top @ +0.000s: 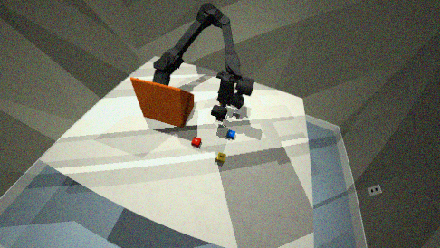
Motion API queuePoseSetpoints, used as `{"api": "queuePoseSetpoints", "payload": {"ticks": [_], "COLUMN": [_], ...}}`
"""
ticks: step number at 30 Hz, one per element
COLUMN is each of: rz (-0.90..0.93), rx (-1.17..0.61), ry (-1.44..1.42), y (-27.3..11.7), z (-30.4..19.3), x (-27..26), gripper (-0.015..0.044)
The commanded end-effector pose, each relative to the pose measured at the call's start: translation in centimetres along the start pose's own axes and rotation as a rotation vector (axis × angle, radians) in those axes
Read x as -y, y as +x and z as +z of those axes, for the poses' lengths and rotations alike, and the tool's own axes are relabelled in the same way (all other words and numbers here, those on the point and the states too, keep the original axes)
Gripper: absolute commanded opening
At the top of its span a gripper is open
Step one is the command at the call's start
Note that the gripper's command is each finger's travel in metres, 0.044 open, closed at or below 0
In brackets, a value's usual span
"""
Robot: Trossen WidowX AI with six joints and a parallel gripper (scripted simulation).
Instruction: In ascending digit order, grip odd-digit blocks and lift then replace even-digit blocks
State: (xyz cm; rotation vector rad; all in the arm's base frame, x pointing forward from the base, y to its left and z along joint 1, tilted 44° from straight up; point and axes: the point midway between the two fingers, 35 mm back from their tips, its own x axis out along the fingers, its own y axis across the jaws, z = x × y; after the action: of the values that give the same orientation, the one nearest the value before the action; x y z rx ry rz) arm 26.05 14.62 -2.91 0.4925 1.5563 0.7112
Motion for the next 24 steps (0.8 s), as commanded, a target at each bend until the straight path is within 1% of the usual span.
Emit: {"api": "queuePoseSetpoints", "payload": {"ticks": [1,8,18,19,24], "rz": [0.006,0.007,0.007,0.007,0.007], "rx": [-0.002,-0.002,-0.002,-0.002,-0.002], "ry": [0.008,0.008,0.008,0.008,0.008], "y": [0.66,1.51,1.51,1.51,1.51], "z": [-0.13,-0.18,-0.18,-0.18,-0.18], "x": [-0.04,-0.07,-0.07,-0.07,-0.07], "gripper": [0.04,0.04,0.0138,0.012,0.012]}}
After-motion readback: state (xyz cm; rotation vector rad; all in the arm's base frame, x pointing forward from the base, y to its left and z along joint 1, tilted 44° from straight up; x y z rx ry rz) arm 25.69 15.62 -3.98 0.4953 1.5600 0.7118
